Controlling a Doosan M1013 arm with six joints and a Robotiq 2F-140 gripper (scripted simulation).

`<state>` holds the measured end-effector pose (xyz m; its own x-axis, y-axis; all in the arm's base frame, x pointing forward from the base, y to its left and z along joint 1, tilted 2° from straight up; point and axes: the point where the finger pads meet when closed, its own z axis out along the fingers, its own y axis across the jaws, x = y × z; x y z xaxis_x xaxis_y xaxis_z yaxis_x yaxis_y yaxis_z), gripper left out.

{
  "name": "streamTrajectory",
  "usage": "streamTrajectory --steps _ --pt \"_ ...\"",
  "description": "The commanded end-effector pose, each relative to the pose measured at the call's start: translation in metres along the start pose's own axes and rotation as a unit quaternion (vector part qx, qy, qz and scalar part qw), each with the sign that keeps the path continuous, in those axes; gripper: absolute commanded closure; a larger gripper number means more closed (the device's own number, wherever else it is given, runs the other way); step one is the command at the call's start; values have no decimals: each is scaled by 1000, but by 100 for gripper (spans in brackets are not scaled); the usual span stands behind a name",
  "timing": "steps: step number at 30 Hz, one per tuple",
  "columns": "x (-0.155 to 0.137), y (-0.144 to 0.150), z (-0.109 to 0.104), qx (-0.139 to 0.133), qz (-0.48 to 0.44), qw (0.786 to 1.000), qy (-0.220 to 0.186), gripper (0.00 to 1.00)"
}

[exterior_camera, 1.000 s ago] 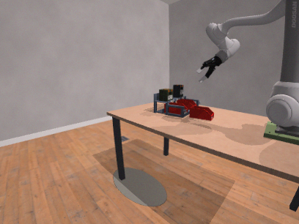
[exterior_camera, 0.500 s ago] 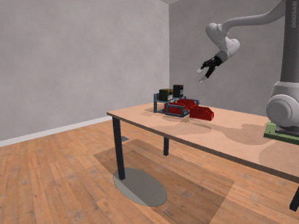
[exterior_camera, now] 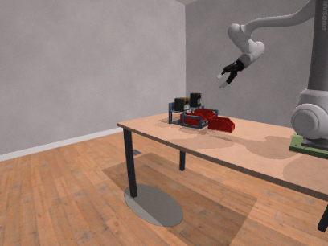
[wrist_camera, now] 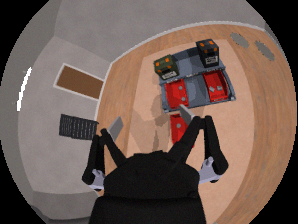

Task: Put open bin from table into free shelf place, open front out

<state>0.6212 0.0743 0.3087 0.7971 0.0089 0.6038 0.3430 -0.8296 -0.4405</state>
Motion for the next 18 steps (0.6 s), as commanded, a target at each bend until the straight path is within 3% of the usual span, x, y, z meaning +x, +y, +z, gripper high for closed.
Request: streamTrajectory --steps 1,6,18 --pt "-6 5 -9 -12 -5 1000 4 0" --pt "-7 8 -18 -21 -11 1000 9 0" --pt "-18 19 -67 -70 -38 996 36 0"
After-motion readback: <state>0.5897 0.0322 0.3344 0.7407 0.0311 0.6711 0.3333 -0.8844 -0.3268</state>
